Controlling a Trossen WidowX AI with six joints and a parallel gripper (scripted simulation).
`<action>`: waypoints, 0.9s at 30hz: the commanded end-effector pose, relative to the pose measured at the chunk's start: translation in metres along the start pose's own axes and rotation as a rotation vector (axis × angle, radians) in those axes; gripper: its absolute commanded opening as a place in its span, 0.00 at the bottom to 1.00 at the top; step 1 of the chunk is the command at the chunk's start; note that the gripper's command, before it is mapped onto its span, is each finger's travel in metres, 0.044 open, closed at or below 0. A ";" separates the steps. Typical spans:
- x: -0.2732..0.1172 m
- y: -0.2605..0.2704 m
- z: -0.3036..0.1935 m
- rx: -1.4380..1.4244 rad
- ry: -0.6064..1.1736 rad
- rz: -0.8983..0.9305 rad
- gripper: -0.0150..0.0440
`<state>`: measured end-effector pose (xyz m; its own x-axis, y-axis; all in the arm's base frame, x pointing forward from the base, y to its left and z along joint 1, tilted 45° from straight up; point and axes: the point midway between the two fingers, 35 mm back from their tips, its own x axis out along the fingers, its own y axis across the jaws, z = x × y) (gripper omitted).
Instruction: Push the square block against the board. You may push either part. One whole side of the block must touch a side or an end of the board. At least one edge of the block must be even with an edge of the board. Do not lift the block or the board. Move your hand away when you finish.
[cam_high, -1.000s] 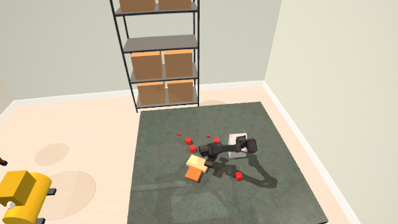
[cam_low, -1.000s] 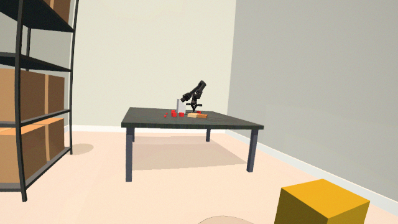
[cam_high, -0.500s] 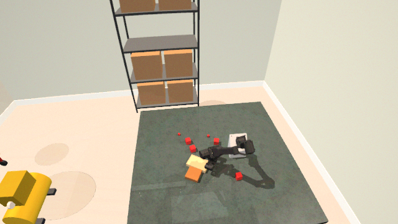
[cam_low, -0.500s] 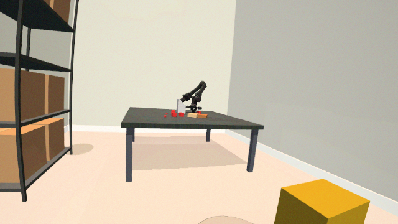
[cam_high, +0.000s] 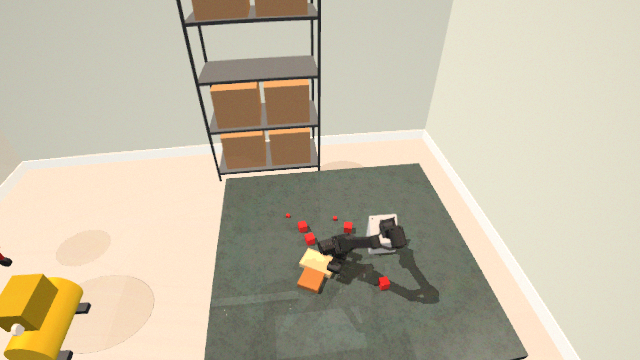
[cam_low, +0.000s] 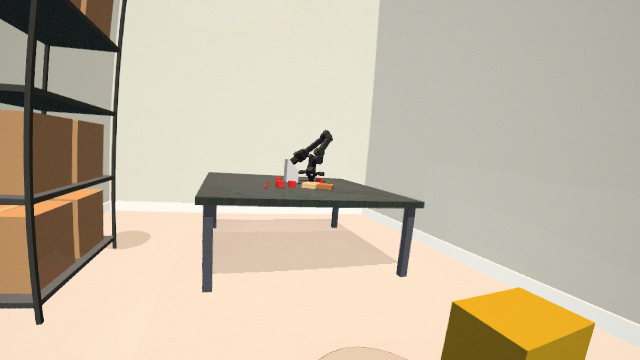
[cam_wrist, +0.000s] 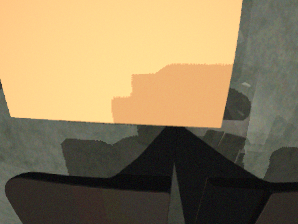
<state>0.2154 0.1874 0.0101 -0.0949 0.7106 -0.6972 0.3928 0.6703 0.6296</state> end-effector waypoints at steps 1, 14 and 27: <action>0.001 -0.001 0.004 0.002 0.002 -0.004 0.25; 0.001 0.000 0.014 0.001 0.001 -0.005 0.25; 0.001 0.001 0.024 0.001 0.001 -0.006 0.25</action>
<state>0.2345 0.1840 0.0044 -0.0966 0.7096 -0.6979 0.3931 0.6714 0.6282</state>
